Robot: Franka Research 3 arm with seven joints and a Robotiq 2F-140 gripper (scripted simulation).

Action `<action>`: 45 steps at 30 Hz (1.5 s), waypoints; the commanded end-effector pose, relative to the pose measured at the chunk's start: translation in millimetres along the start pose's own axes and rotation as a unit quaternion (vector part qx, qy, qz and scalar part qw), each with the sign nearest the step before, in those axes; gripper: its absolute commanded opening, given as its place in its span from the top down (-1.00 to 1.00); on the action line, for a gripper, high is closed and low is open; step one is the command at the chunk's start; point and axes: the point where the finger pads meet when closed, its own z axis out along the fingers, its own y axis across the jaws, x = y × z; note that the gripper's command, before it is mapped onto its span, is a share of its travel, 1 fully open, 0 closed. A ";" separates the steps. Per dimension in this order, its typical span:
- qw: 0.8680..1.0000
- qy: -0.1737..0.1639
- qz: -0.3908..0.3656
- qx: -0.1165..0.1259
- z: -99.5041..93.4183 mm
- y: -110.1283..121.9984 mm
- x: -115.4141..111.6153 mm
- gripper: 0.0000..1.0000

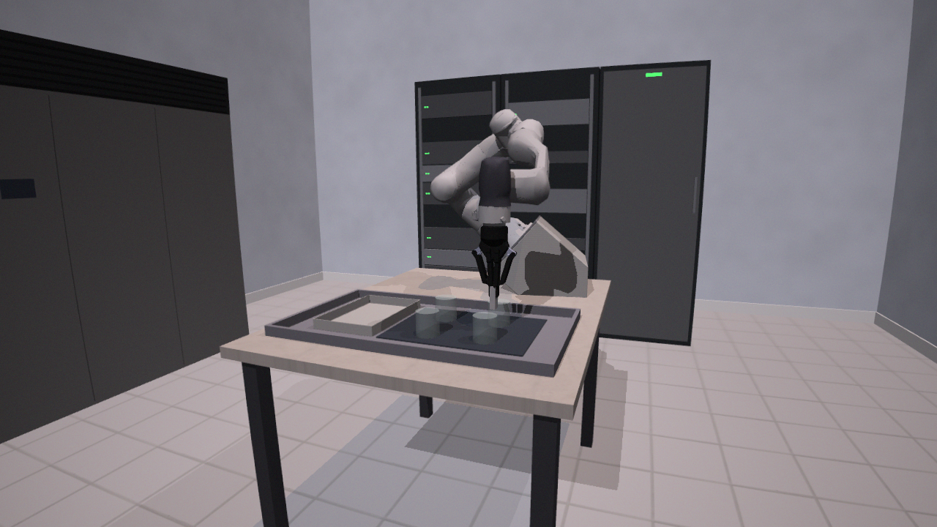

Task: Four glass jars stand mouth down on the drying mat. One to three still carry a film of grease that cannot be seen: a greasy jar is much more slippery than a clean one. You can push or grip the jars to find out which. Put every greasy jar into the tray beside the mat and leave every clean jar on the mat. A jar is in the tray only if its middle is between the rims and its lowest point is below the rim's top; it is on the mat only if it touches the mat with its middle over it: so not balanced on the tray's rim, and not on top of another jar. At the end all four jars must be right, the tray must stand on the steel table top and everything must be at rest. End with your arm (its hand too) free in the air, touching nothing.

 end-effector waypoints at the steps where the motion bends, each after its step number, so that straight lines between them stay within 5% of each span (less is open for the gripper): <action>1: 1.000 0.002 0.001 -0.001 -0.6 1.4 2.6 1.00; 23: 1.000 0.002 0.001 -0.001 -2.5 1.4 5.0 1.00; 35: 1.000 0.002 0.001 -0.001 7.6 1.3 -24.7 1.00; 45: 1.000 0.002 0.001 -0.001 7.6 1.3 -24.7 1.00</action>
